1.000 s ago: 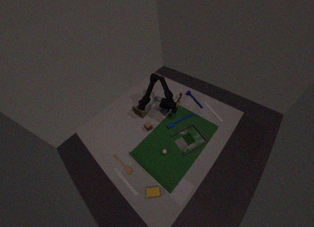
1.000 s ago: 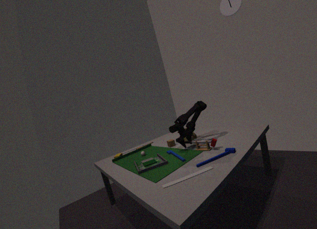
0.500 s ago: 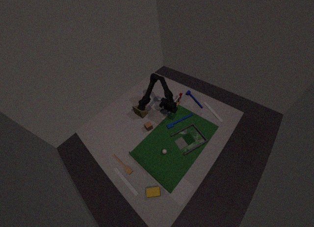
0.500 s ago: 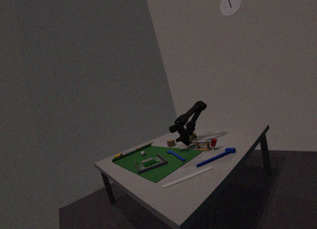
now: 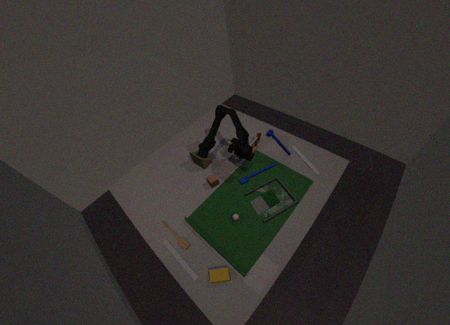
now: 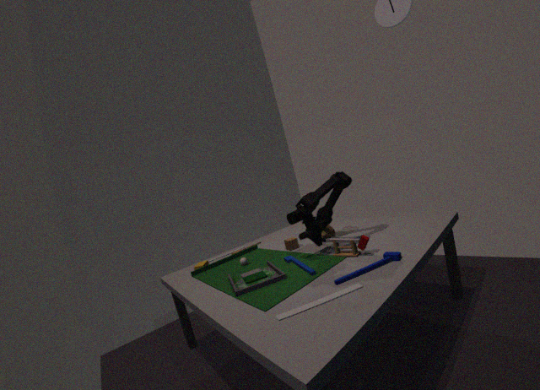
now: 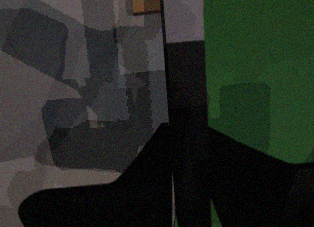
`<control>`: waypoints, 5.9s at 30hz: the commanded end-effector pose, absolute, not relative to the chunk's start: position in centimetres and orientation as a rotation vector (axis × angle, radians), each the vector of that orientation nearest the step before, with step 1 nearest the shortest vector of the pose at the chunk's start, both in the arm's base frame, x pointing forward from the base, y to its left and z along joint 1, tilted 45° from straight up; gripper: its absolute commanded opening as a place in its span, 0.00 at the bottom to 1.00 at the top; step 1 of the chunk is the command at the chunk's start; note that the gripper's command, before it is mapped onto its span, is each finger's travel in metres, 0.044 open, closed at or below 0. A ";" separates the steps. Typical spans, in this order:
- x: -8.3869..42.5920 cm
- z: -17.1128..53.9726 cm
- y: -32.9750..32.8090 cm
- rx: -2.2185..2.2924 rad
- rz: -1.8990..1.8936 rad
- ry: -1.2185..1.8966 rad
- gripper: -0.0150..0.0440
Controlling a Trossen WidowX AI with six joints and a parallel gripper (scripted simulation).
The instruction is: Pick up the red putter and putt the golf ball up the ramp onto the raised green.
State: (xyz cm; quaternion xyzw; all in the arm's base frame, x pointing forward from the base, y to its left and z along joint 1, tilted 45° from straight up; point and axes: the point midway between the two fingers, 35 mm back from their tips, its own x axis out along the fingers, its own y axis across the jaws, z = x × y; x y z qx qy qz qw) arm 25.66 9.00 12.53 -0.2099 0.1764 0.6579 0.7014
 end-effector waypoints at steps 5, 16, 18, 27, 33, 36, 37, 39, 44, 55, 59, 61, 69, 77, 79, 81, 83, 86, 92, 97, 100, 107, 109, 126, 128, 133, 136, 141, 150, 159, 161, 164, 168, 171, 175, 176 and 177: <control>25.8 15.8 5.5 -0.444 1.418 0.397 0.25; 24.9 18.7 3.1 -0.424 1.406 0.402 0.25; 25.1 17.7 3.4 -0.409 1.401 0.428 0.25; 27.2 14.4 -1.3 -0.192 1.254 0.709 0.25; 28.1 11.9 -4.7 -0.038 1.132 0.883 0.25; 28.3 10.6 -6.4 0.041 1.065 0.964 0.25; 28.4 10.2 -6.9 0.068 1.042 0.990 0.25; 28.4 9.3 -8.1 0.121 0.995 1.042 0.25; 28.3 7.0 -10.9 0.255 0.869 1.163 0.25; 26.9 1.5 -17.0 0.555 0.562 1.391 0.25; 25.9 -0.6 -19.0 0.665 0.441 1.461 0.25; 25.4 -1.7 -20.0 0.719 0.378 1.493 0.25; 23.2 -5.2 -22.9 0.896 0.167 1.585 0.25; 23.2 -5.2 -22.9 0.896 0.167 1.585 0.25; 23.3 -5.2 -22.9 0.896 0.167 1.585 0.25; 23.3 -5.5 -22.7 0.896 0.167 1.585 0.25; 23.4 -5.9 -22.3 0.896 0.167 1.585 0.25; 23.5 -6.7 -21.5 0.896 0.168 1.585 0.25; 23.7 -8.0 -20.1 0.896 0.168 1.584 0.25; 23.7 -8.2 -20.0 0.896 0.169 1.584 0.25; 23.8 -8.5 -19.7 0.896 0.169 1.584 0.25; 23.9 -9.3 -18.9 0.896 0.169 1.584 0.25; 23.9 -9.6 -18.7 0.896 0.169 1.584 0.25; 24.0 -9.9 -18.3 0.889 0.171 1.585 0.25; 23.9 -10.0 -18.4 0.889 0.171 1.585 0.25; 23.2 -11.2 -19.3 0.893 0.169 1.584 0.25; 22.6 -12.0 -19.9 0.895 0.168 1.584 0.25; 22.6 -12.1 -19.9 0.895 0.168 1.584 0.25; 22.9 -11.7 -19.6 0.893 0.172 1.578 0.25; 28.7 -3.8 -12.1 0.900 0.174 1.582 0.25; 29.0 -3.1 -11.4 0.902 0.176 1.583 0.25; 29.0 -3.1 -11.4 0.902 0.176 1.583 0.25; 29.0 -3.0 -11.6 0.902 0.176 1.583 0.25; 28.9 -2.3 -12.3 0.901 0.175 1.583 0.25; 28.8 -0.8 -13.9 0.900 0.174 1.583 0.25; 28.7 -0.4 -14.3 0.900 0.173 1.583 0.25; 28.6 0.0 -14.7 0.900 0.173 1.583 0.25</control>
